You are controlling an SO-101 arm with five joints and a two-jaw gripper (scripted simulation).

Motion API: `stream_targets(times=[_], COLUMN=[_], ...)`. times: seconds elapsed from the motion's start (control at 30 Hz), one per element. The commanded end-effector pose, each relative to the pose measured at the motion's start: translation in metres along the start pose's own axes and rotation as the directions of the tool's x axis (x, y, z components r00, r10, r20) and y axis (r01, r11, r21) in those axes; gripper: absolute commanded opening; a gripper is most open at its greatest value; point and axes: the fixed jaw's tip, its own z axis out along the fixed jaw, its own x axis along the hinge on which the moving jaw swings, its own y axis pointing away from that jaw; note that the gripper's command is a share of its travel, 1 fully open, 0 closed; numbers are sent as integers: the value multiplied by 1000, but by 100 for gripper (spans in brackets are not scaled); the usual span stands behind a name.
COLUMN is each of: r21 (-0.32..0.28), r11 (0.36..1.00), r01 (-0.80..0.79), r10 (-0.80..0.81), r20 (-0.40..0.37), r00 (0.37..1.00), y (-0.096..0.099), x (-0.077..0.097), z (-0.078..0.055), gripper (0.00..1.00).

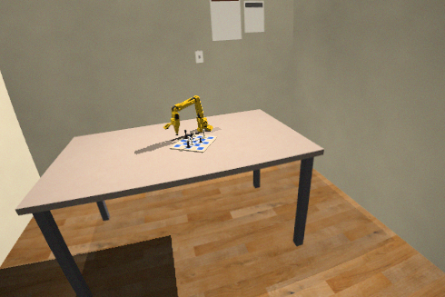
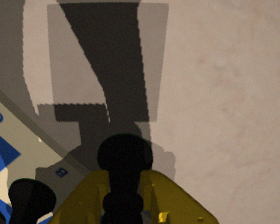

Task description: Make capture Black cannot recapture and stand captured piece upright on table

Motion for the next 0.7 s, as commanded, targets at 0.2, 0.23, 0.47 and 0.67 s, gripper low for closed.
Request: stream_targets(times=[0.2,0.23,0.47,0.67], r21=[-1,-1,-1,-1], r11=[1000,1000,1000,1000], r01=[-4,-4,-4,-4], r10=[4,4,4,4], r20=[-14,-14,-14,-14], r00=[1000,1000,1000,1000], y=[1,1,1,2], x=[2,2,2,4], z=[12,13,14,17], gripper=[0,0,0,0])
